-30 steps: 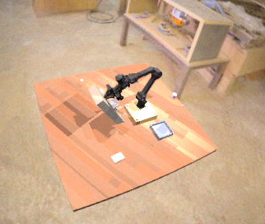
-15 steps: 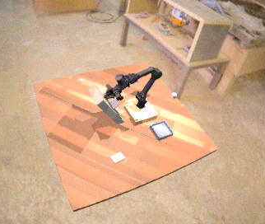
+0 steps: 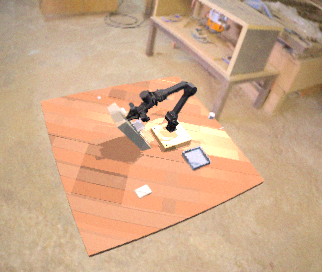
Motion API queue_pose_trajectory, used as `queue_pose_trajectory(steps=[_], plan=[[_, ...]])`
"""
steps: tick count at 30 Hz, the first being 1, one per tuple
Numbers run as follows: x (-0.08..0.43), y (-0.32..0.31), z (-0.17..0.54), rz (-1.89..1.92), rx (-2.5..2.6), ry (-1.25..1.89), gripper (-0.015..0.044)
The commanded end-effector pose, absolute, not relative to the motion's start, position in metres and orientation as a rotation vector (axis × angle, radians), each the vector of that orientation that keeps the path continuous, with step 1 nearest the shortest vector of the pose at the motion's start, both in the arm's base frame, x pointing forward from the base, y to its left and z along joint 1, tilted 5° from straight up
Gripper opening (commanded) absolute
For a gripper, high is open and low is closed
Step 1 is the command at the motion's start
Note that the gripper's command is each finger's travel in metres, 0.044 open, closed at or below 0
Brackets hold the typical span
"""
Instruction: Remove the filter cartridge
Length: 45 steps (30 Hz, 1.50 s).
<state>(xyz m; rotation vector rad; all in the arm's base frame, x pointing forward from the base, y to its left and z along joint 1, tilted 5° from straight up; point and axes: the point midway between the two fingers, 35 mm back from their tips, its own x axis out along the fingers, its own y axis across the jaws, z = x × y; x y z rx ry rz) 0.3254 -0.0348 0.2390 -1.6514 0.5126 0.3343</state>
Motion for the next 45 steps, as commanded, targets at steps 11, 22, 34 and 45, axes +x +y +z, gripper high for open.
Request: queue_pose_trajectory(steps=[11,22,34,45], plan=[[0.3318,-0.0347,0.2373,0.262,-1.422,0.524,0.0000],[0.3325,-0.0348,0.2370,0.154,-1.058,0.541,0.0000],[0.3324,-0.0348,0.2371,0.037,-0.651,0.544,0.0000],[0.3322,-0.0347,0.2372,-0.066,-0.277,0.534,0.0000]])
